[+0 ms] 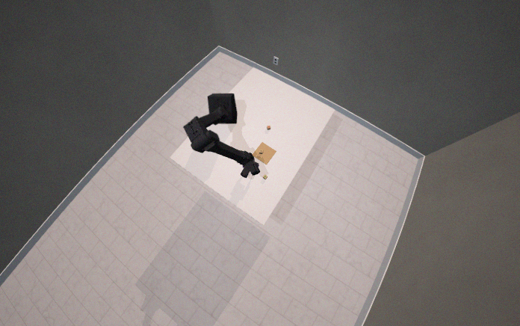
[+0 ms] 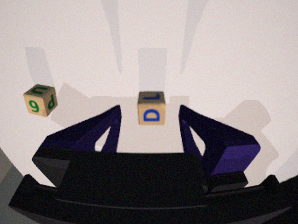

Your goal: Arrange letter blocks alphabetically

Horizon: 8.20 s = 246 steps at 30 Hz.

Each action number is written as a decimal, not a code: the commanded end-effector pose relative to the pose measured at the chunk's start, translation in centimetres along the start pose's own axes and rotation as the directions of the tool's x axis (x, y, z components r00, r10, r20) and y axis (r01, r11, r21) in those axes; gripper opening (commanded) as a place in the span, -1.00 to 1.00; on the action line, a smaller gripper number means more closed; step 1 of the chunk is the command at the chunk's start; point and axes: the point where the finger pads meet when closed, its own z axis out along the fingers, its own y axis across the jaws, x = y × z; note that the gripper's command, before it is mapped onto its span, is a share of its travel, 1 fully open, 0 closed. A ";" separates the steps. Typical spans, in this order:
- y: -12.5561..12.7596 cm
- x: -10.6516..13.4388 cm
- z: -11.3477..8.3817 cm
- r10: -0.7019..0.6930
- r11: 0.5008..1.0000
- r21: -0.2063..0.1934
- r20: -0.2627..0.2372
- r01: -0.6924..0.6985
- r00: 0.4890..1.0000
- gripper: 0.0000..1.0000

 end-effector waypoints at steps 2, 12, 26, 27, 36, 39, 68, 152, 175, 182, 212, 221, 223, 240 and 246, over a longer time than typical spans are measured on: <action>0.1 -0.4 1.3 -0.006 1.000 0.002 0.007 0.006 1.000 0.17; -0.1 0.0 2.2 -0.015 1.000 0.007 -0.001 0.015 1.000 0.17; -0.1 0.0 2.2 -0.013 1.000 0.007 0.000 0.013 1.000 0.17; -0.1 0.0 2.2 -0.013 1.000 0.007 0.000 0.013 1.000 0.17; -0.1 0.0 2.2 -0.013 1.000 0.007 0.000 0.013 1.000 -0.21; -0.1 0.0 2.2 -0.013 1.000 0.007 0.000 0.013 1.000 -0.21; -0.1 0.0 2.2 -0.013 1.000 0.007 0.000 0.013 1.000 -0.59; 3.8 20.6 -7.8 0.151 0.988 0.008 0.001 -0.151 0.989 -0.59; 3.8 20.7 0.5 0.141 0.990 0.007 0.000 -0.141 0.990 -0.59; 3.8 21.2 1.1 0.130 0.992 0.001 -0.004 -0.130 0.991 -0.59; 3.7 21.1 1.2 0.127 0.992 0.008 -0.003 -0.127 0.992 -0.59; 3.5 20.7 1.7 0.137 0.991 0.012 0.001 -0.137 0.991 -0.59; 3.5 20.7 1.7 0.137 0.991 0.012 0.001 -0.137 0.991 -0.59; 3.6 20.8 1.8 0.137 0.990 0.010 0.001 -0.137 0.991 -0.59; 3.6 20.8 1.8 0.137 0.991 0.011 0.000 -0.137 0.991 -0.51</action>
